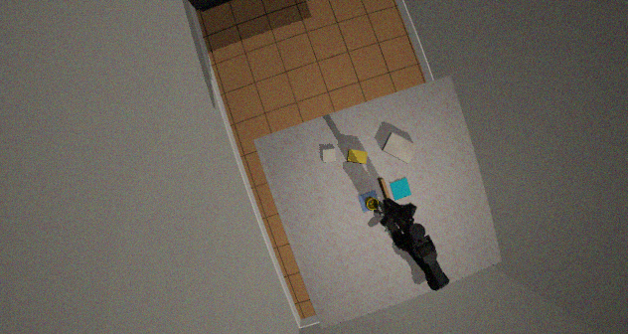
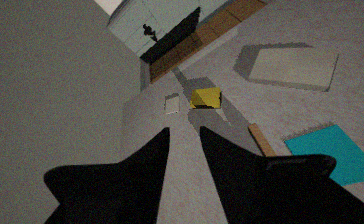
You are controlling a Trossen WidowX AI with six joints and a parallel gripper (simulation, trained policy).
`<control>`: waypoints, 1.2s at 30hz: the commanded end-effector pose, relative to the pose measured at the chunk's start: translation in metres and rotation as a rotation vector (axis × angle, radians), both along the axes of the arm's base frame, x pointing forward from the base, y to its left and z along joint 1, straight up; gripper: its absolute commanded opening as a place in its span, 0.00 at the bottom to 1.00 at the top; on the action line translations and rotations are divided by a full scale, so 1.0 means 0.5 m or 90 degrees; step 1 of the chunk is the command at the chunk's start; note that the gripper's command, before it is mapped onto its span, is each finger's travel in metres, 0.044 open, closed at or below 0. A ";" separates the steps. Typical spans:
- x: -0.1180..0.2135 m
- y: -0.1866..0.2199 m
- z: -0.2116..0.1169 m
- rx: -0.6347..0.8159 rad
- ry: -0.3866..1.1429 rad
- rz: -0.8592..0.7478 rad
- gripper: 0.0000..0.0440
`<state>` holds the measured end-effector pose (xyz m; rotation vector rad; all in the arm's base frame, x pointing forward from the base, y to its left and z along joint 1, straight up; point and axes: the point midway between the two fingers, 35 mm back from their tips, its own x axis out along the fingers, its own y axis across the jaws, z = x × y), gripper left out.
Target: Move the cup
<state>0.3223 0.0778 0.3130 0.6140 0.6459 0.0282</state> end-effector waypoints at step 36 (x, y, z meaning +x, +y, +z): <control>-0.046 0.052 -0.124 0.066 0.399 -0.159 0.35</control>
